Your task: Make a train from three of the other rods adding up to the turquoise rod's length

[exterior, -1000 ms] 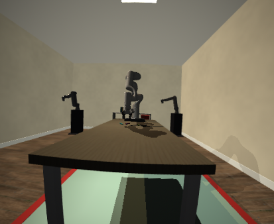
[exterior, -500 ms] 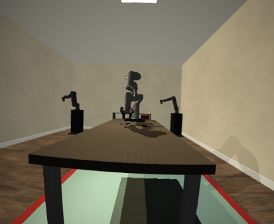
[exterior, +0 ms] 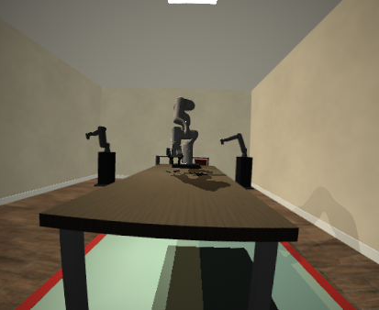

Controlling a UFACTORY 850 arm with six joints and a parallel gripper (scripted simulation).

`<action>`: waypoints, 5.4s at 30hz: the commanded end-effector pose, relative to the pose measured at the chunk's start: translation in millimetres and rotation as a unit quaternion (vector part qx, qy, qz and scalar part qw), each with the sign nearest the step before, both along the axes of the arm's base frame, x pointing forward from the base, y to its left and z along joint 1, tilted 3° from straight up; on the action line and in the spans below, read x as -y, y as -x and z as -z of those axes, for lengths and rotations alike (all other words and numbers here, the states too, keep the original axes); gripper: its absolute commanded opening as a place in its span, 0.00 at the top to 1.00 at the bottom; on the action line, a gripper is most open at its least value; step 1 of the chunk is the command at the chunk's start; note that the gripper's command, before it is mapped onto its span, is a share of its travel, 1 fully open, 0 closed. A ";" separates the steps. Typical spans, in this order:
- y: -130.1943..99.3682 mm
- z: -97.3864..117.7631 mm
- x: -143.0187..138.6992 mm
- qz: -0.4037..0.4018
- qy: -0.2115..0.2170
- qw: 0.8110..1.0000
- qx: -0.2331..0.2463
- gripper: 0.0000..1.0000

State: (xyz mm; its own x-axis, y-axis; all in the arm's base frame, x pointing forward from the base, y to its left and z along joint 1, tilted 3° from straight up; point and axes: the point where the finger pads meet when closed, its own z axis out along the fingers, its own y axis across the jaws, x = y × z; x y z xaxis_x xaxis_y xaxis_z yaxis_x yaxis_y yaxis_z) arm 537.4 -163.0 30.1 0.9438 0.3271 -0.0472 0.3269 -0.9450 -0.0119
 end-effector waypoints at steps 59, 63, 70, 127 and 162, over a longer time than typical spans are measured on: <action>0.1 18.8 0.4 0.007 0.006 1.000 -0.001 0.76; 0.4 25.3 0.4 0.007 0.006 1.000 -0.001 0.76; 0.9 36.2 0.4 0.007 0.006 1.000 -0.001 0.76; 1.7 50.9 0.5 0.007 0.006 1.000 -0.001 0.76; 0.7 50.9 0.8 0.007 0.006 1.000 -0.001 0.76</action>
